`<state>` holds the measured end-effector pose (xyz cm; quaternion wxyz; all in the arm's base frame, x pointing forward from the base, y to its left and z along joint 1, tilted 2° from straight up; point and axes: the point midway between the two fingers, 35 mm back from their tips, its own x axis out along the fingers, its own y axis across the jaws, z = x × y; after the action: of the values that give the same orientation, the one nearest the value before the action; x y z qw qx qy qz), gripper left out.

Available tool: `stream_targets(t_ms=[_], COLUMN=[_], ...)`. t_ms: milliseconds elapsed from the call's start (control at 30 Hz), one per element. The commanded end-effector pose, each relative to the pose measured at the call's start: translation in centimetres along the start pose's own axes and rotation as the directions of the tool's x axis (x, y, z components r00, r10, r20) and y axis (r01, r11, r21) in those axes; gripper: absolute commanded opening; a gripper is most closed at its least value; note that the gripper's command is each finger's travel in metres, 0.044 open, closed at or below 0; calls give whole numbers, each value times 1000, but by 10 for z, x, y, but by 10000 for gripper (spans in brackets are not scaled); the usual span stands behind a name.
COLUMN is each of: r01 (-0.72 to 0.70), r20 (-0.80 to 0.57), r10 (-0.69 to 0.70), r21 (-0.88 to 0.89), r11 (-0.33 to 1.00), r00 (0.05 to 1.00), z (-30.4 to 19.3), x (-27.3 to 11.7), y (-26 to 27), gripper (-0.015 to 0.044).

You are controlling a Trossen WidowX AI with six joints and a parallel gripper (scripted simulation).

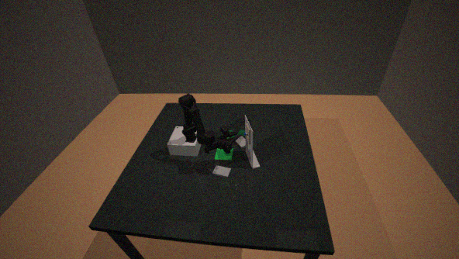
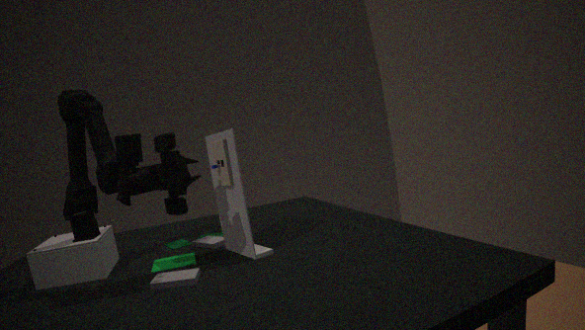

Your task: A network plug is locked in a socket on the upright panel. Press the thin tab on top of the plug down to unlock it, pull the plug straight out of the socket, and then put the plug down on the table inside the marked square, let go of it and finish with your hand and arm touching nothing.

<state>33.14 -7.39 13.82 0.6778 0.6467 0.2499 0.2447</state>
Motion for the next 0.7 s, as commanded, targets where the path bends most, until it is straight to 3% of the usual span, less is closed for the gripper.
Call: stream_targets(t_ms=[0,667], r01=[1,-1], r20=[2,1], r10=[-1,1], r21=[4,3], r11=[1000,1000], r00=[1000,1000], z=[3,11], x=[6,36], y=[-1,0], gripper=[156,156])
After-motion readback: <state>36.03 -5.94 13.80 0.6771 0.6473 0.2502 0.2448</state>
